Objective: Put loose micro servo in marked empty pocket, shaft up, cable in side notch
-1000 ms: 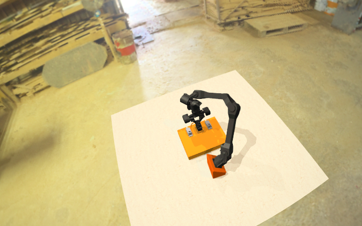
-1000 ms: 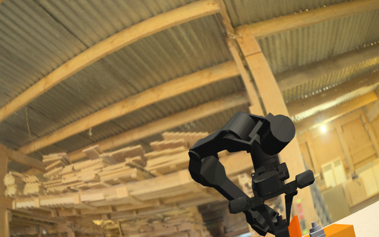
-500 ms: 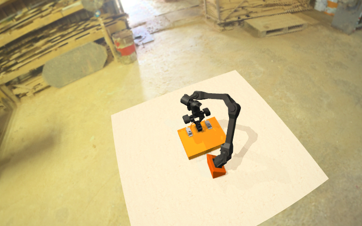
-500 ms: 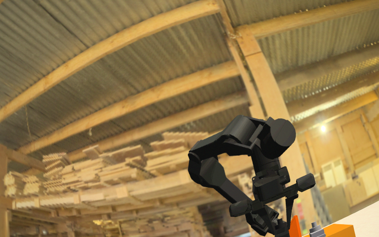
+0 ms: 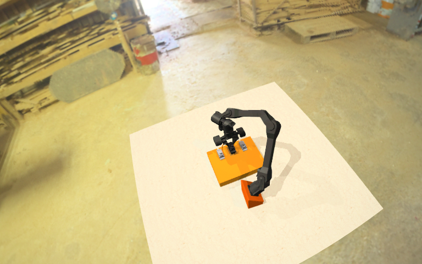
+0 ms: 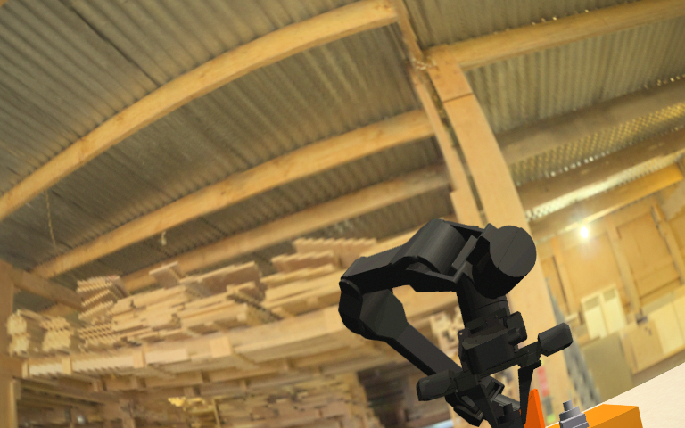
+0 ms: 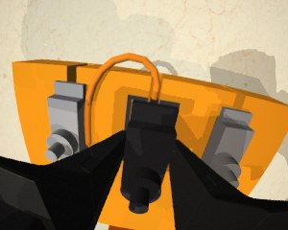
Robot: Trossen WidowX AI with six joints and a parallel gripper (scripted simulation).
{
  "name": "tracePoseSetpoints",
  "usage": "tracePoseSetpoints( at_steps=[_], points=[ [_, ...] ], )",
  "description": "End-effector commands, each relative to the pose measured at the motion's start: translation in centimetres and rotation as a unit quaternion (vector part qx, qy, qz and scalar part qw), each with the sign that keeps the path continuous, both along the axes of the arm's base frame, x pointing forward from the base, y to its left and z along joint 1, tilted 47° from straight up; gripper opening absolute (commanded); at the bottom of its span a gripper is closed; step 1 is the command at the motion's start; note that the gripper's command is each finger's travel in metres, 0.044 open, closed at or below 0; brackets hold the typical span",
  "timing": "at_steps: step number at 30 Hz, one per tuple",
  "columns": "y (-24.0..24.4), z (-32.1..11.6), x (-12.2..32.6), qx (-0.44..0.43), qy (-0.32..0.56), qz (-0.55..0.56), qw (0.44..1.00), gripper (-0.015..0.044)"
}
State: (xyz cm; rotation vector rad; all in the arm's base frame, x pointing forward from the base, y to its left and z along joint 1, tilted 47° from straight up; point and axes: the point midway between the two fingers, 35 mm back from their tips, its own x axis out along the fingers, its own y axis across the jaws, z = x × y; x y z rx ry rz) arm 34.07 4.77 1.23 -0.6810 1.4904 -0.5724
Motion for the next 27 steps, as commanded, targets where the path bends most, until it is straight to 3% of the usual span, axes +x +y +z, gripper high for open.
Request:
tracePoseSetpoints(
  at_steps=[1, 27],
  points=[
    [-0.2, -0.3, 0.0, -0.002, 0.002, 0.005, 1.000, 0.0000],
    [-1.9, -1.9, 0.0, -0.002, 0.002, 0.005, 1.000, 0.0000]
  ],
)
